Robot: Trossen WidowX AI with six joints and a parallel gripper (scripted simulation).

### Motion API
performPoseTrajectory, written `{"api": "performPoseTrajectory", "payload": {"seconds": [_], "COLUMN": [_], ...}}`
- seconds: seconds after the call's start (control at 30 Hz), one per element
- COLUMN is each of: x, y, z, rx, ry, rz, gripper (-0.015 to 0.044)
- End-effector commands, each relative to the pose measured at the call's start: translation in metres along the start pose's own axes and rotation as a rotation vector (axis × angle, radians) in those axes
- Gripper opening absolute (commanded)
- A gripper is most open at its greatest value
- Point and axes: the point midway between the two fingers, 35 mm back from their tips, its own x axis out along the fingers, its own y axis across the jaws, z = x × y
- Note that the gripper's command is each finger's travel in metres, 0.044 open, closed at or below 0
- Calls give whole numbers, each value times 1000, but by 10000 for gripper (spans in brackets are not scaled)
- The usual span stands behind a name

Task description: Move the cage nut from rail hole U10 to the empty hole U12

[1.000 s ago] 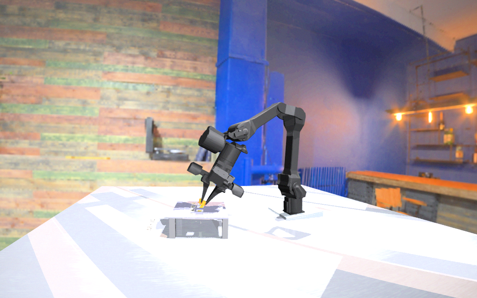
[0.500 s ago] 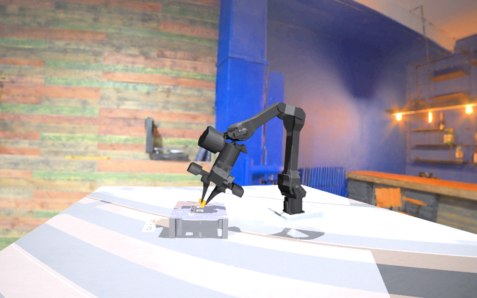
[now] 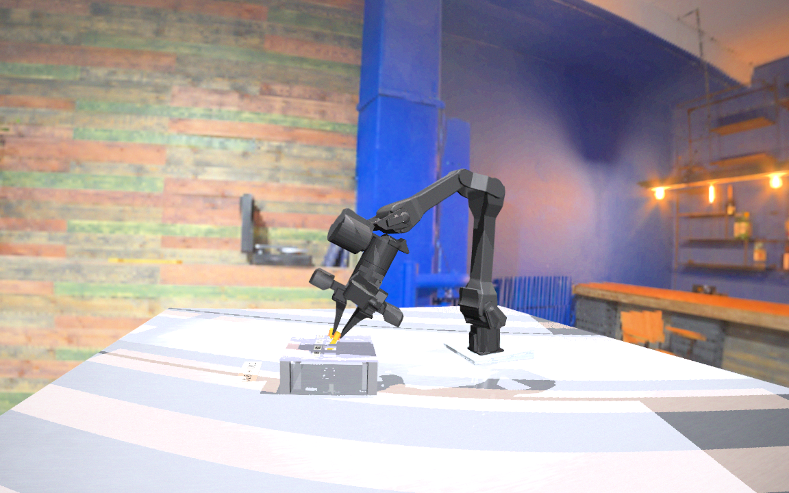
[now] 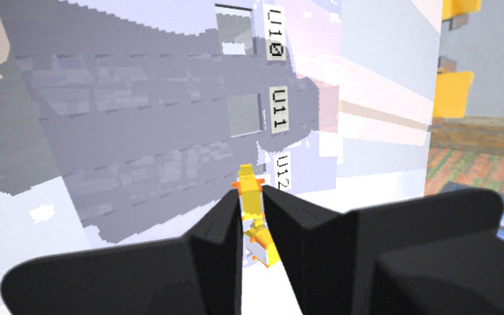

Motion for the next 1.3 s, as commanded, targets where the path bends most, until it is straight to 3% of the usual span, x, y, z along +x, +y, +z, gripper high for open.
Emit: {"api": "performPoseTrajectory", "payload": {"seconds": [0.0,1.27], "x": [0,0], "y": [-2,-3], "z": [1,2], "rx": [6,6], "ry": [-2,1], "rz": [-4,31], "gripper": [31,31]}}
